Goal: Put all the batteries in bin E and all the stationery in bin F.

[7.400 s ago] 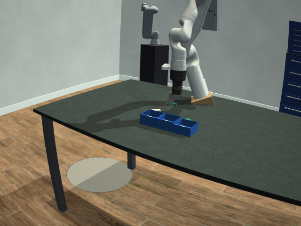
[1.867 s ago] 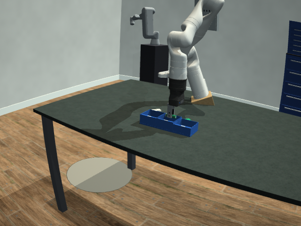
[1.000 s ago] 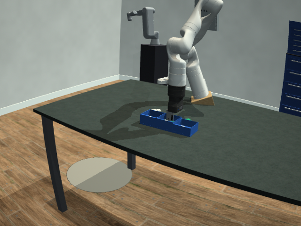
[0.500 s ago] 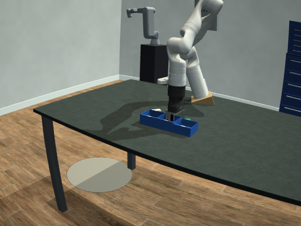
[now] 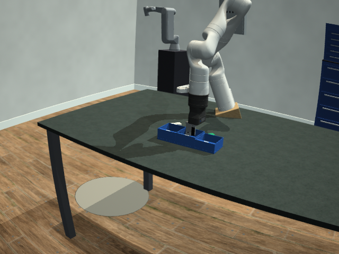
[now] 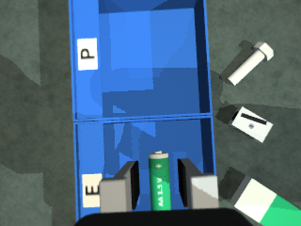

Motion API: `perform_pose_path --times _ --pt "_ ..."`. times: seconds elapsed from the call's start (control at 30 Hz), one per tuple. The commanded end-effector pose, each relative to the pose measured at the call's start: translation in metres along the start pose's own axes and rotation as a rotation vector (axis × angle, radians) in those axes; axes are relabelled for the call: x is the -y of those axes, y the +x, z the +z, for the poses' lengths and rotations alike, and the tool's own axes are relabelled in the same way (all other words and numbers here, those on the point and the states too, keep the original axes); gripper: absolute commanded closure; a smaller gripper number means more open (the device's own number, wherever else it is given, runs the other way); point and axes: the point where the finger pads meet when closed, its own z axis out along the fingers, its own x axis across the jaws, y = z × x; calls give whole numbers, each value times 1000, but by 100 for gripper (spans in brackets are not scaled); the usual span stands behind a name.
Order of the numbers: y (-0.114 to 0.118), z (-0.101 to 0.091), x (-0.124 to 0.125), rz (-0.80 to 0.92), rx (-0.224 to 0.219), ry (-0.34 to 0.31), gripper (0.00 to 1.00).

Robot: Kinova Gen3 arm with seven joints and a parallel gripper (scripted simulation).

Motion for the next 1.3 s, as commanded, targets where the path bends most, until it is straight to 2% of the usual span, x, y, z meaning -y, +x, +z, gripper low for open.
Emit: perform_pose_path --times 0.0,0.5,0.67,1.27 --pt "-1 -8 -2 -2 1 -1 40" --pt "-1 -25 -2 -1 1 -1 40" --pt "0 -47 -2 -1 0 0 40" --pt "0 -45 -2 -4 1 -2 40"
